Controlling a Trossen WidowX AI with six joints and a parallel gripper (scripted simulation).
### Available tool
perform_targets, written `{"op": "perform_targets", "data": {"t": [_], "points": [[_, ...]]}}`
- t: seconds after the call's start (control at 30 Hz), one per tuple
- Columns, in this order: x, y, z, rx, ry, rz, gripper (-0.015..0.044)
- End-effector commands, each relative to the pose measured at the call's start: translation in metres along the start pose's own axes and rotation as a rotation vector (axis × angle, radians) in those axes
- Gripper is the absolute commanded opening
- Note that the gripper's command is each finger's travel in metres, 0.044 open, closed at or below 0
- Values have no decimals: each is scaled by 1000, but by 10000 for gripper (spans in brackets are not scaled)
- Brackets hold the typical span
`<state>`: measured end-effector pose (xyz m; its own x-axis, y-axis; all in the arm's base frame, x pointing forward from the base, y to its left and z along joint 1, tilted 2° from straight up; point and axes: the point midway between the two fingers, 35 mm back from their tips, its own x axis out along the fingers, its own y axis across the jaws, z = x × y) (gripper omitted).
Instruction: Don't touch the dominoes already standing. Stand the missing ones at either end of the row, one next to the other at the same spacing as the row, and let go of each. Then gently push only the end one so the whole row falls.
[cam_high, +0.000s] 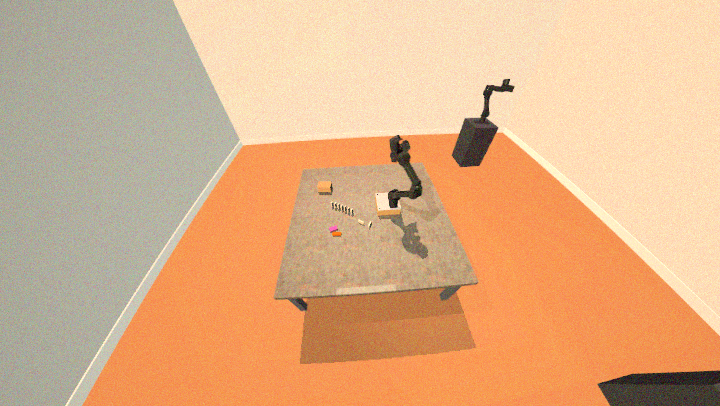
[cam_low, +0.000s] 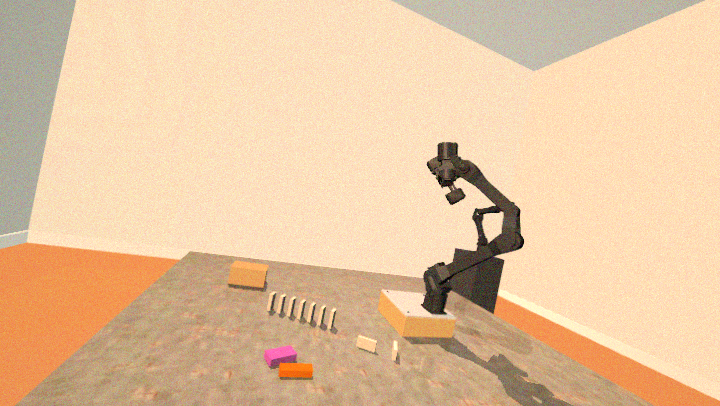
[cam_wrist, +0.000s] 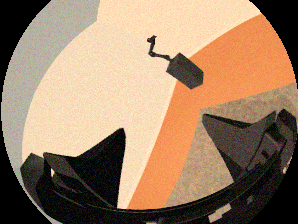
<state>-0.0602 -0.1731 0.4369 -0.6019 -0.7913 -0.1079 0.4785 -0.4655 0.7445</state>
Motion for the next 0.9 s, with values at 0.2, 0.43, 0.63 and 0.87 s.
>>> {"op": "perform_targets", "data": {"t": [0.2, 0.43, 0.63, 0.87], "points": [[-1, 26, -64, -149, 209, 93, 440], [-38, 49, -179, -413, 564, 256, 440], [-98, 42, -266, -646, 853, 386, 440], [-187, 0, -340, -941, 1163, 518, 440]]}}
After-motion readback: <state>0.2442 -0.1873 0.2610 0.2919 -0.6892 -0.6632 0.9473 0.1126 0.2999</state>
